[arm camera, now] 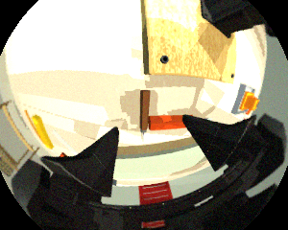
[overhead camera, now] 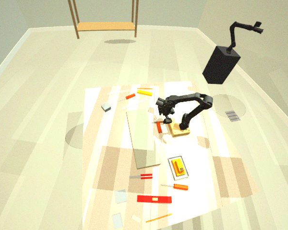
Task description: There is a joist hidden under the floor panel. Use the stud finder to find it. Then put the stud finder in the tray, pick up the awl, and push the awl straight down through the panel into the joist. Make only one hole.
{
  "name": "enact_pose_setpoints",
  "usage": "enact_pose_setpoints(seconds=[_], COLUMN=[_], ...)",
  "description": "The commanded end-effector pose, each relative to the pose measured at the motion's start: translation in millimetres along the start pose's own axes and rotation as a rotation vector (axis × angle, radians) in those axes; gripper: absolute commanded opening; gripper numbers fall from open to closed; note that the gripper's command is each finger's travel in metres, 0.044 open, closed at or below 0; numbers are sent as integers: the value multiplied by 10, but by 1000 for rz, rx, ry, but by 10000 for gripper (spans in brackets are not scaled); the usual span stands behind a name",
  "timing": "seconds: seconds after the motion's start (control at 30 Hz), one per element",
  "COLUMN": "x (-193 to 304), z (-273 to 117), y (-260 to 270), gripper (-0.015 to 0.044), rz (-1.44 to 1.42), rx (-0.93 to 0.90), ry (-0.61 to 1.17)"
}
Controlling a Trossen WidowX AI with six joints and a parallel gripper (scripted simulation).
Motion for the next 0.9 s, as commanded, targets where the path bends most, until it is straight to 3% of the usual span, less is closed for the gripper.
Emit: enact_pose_setpoints(seconds=[0.0, 0.87], x=[-123, -140], z=[39, 224], y=[13, -3], gripper=[440, 440], rz=[162, 162], rx=[1, 1], ry=[-16, -16])
Point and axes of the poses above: the point midway between the two fingers, 35 mm back from their tips, its own z axis out along the fingers, its own y axis across the jaws, x = y × z, the point moved 9 cm from there along -z, back along the fingers, and after that the axes turned 12 degrees about -z, right-handed, at the moved point
